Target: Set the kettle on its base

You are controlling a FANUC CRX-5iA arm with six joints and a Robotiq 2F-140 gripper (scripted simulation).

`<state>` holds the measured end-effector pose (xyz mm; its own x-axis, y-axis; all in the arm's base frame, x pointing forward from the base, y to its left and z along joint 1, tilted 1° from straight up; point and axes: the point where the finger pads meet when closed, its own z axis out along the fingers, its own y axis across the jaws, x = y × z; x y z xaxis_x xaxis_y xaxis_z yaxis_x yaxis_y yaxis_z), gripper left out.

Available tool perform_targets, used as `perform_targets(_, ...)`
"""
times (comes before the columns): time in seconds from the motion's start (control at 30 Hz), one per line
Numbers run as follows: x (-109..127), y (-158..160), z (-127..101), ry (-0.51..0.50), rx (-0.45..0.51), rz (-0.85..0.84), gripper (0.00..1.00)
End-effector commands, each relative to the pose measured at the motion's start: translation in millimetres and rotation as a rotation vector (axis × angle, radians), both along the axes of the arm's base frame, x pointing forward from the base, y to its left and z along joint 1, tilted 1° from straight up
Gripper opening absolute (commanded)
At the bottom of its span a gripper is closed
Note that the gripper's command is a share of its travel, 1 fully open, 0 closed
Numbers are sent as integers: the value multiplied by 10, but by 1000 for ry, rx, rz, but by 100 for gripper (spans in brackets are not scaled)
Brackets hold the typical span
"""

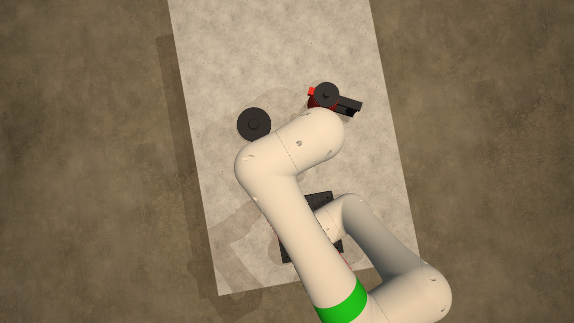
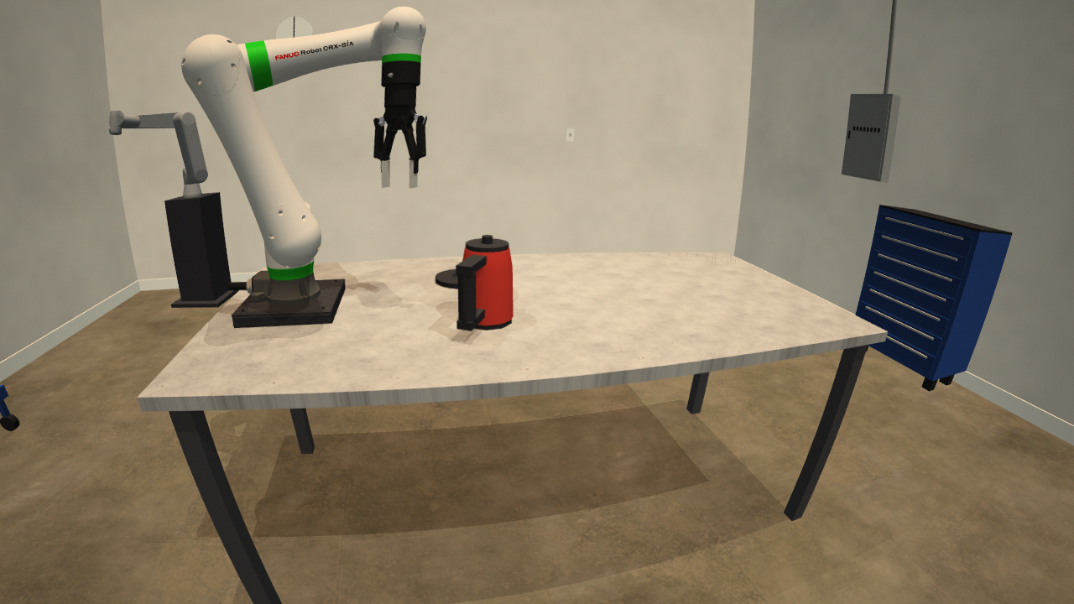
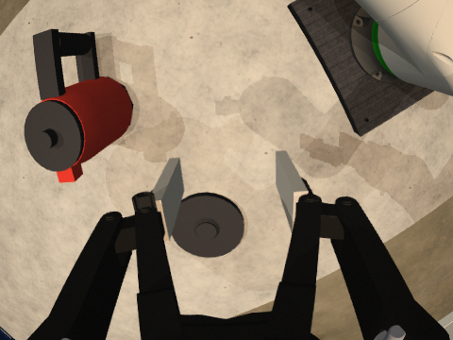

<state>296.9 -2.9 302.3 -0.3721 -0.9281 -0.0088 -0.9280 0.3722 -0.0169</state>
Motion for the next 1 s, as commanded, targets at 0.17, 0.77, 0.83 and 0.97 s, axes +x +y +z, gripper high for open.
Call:
perform_targets(0.17,393,-341,6,2,3,2,47)
perform_targets(0.77,1530,-1357,20,2,3,2,47)
perform_targets(0.83,1631,-1447,21,2,3,2,47)
perform_targets(0.97,1788,-1587,23,2,3,2,47)
